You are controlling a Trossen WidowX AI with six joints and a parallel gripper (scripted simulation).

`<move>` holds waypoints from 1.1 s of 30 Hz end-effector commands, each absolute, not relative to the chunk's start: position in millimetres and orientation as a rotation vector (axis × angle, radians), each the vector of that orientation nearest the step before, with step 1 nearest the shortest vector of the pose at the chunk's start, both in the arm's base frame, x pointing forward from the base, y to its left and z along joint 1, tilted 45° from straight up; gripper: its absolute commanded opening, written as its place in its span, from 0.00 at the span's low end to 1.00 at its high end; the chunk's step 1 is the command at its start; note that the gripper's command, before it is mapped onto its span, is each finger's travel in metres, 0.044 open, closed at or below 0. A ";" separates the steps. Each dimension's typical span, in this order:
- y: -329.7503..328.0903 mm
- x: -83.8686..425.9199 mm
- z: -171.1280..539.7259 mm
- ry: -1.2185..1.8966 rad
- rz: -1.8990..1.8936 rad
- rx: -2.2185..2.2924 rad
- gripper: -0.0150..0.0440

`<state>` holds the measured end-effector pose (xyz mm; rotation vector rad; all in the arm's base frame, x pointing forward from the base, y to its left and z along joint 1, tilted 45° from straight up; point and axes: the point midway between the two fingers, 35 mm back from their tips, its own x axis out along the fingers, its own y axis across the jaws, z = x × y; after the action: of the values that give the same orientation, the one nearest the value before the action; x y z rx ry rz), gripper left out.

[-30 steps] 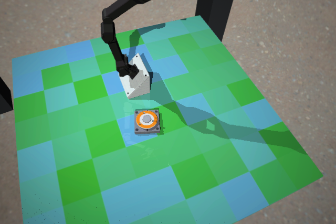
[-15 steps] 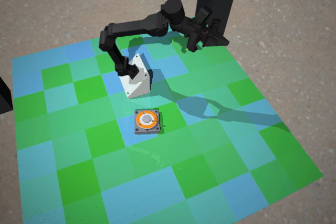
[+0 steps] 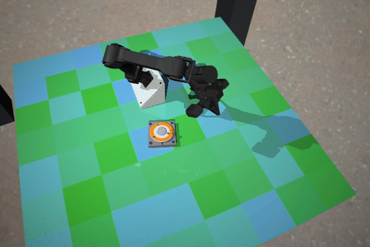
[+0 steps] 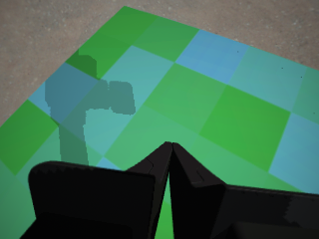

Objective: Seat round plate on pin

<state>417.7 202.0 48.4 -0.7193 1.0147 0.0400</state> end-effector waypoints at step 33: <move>-18.8 290.5 -24.2 1.505 -0.687 -0.529 0.25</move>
<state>290.0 -16.8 -21.6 -0.5171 1.5029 -0.6879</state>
